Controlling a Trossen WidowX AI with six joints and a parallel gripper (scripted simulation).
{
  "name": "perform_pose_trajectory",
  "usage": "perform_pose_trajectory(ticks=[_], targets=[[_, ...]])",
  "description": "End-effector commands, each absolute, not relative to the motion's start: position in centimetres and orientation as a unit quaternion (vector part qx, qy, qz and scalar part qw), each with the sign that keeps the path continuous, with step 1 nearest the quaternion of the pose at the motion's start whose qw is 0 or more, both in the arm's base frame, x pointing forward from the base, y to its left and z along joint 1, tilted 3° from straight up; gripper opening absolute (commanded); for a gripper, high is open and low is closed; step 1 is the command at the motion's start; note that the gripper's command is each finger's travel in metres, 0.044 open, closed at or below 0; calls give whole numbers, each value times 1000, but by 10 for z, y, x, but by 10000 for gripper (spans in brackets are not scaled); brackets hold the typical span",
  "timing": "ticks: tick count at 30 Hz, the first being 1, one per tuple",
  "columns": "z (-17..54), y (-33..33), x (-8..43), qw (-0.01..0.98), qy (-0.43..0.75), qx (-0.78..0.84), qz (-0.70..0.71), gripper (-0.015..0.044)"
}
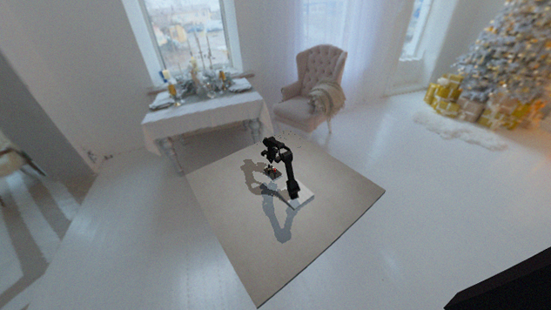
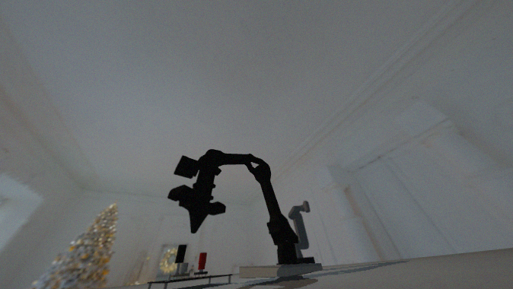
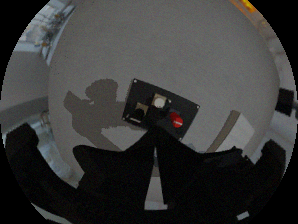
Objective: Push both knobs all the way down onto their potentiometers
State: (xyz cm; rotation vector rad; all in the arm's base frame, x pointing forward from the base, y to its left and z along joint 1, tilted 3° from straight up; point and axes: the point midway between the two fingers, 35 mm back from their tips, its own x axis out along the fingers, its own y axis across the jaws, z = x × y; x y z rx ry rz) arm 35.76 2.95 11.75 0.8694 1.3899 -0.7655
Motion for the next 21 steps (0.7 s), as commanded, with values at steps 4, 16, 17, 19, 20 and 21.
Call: perform_pose_trajectory(ticks=[4,16,17,19,20,21], targets=[[121,35,365,560,561,450,-412,0],[129,42,375,452,467,550,-525,0],[129,43,376,442,458,557,-534,0],[130,44,378,422,440,571,-550,0],[131,44,379,411,431,578,-558,0],[132,45,379,401,421,584,-566,0]])
